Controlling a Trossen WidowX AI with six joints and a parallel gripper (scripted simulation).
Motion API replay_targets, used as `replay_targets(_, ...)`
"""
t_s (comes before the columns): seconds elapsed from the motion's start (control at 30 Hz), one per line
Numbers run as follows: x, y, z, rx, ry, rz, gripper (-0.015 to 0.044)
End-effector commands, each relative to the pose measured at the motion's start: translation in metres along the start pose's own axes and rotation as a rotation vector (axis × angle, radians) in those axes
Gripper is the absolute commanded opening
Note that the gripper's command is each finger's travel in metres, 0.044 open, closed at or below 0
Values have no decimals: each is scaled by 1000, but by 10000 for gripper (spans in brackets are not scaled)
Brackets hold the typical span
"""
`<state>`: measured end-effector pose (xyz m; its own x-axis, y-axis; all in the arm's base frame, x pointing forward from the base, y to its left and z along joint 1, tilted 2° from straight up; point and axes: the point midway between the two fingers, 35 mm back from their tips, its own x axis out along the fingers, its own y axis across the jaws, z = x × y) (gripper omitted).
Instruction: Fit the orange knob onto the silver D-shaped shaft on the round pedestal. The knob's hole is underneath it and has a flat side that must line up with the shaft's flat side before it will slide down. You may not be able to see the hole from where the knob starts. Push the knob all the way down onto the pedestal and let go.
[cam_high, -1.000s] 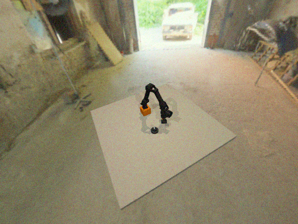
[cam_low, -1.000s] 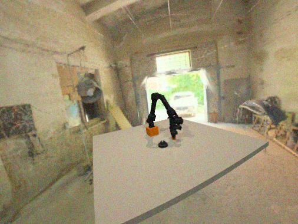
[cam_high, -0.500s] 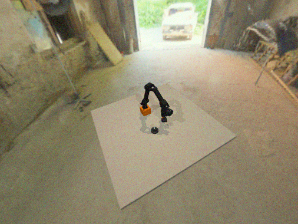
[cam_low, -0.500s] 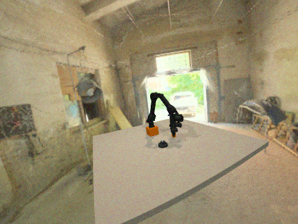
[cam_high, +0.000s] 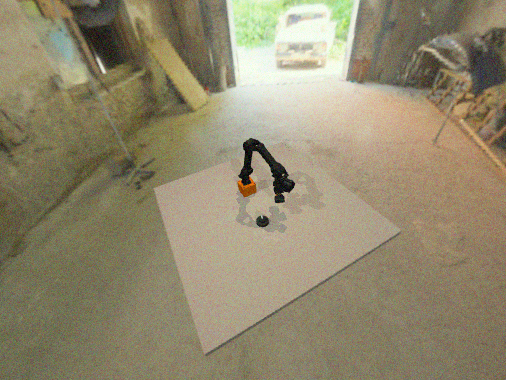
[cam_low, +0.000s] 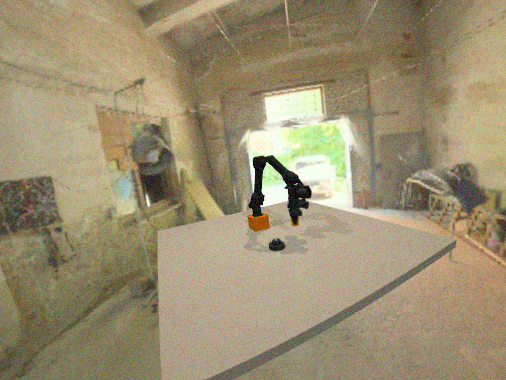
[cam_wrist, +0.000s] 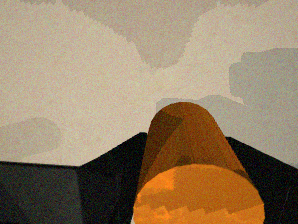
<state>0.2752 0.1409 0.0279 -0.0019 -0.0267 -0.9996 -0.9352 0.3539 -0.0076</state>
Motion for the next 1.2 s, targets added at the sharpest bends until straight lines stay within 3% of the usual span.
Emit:
replay_targets(0.0, -19, -2, 2, 1, -15, -10, 0)
replay_targets(0.53, -68, 0, -1, 1, -15, -10, 0)
replay_targets(1.17, -58, -31, -21, 1, -14, -13, 0)
